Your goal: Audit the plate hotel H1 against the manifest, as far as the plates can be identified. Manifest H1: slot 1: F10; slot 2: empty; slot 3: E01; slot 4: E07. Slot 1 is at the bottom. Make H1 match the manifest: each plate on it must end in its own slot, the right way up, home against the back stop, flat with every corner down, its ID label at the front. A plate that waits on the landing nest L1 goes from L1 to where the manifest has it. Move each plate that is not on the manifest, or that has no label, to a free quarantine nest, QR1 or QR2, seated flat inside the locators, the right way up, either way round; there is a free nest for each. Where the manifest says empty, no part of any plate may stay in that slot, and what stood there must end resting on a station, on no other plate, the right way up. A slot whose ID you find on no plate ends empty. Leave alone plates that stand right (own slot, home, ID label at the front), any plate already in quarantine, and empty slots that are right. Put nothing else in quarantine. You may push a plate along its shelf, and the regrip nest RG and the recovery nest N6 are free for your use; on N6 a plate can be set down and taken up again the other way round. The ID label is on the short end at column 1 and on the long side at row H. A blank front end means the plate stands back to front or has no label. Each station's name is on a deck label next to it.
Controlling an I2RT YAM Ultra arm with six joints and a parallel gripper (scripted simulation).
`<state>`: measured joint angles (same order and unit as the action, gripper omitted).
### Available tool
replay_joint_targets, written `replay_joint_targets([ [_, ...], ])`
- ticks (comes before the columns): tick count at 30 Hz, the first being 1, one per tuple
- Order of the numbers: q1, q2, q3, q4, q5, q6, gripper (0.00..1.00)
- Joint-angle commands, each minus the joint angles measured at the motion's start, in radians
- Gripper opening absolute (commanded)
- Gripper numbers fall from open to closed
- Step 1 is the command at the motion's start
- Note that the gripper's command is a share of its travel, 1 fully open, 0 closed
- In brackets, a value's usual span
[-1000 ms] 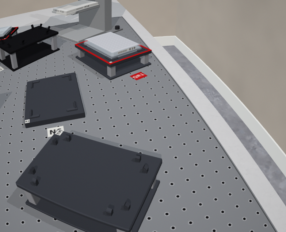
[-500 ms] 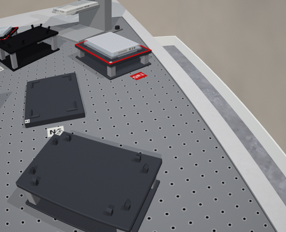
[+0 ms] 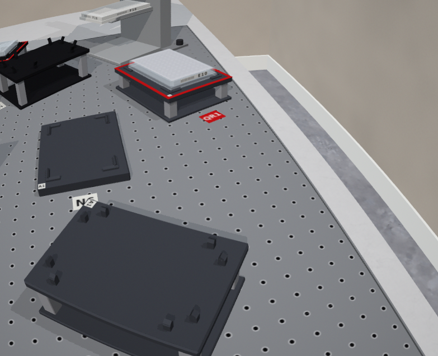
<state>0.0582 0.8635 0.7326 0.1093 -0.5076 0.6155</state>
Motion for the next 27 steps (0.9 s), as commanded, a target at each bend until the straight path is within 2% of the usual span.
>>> replay_joint_targets([
  [1,-0.001,-0.001,0.003,0.014,0.016,0.001,0.86],
  [27,0.034,0.055,0.023,0.052,0.052,0.001,0.86],
])
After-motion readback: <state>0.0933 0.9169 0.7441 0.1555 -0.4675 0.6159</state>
